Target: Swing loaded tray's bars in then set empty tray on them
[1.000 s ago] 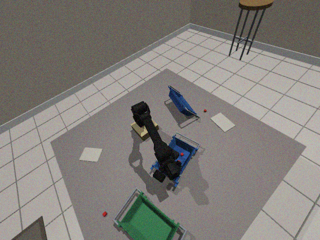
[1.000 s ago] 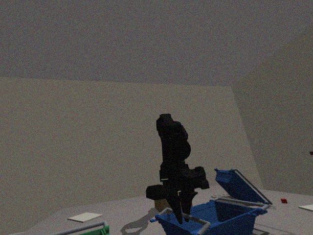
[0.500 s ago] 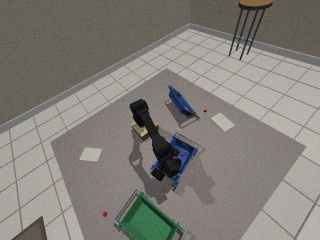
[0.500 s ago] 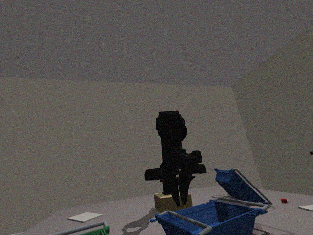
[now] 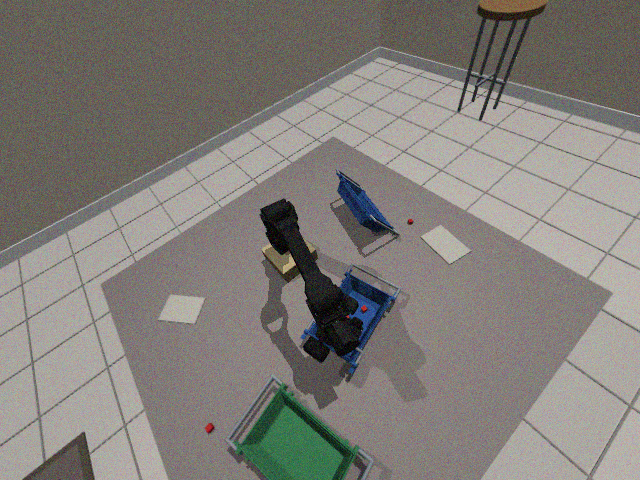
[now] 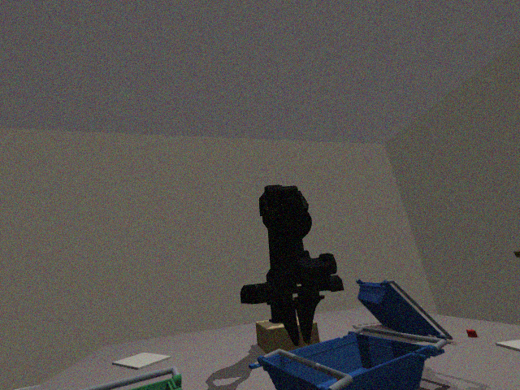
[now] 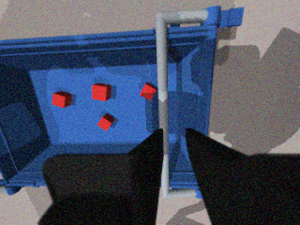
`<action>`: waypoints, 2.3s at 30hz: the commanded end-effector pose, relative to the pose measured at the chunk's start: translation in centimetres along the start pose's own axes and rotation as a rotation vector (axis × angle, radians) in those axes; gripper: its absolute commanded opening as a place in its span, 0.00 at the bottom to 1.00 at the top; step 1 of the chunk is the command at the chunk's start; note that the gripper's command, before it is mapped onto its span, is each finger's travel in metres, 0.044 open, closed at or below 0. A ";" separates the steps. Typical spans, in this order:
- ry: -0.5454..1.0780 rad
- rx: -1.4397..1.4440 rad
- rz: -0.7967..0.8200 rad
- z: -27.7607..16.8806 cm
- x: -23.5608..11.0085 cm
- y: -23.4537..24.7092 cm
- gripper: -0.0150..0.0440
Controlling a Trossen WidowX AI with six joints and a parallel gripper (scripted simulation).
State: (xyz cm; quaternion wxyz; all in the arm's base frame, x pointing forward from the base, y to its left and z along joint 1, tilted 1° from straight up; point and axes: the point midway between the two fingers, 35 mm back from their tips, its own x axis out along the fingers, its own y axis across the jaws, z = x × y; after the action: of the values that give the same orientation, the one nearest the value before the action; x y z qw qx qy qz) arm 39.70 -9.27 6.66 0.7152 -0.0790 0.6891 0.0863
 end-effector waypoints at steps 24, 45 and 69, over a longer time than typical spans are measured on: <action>0.001 0.002 0.004 1.5 -5.0 4.3 0.40; 0.011 0.000 0.022 -0.2 -0.6 24.7 0.40; 0.011 0.000 0.021 -0.3 3.3 23.8 0.40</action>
State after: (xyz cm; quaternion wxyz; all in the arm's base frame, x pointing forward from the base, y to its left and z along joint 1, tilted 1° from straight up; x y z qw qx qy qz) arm 33.80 14.56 2.32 0.7092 -0.0726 0.6951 0.0927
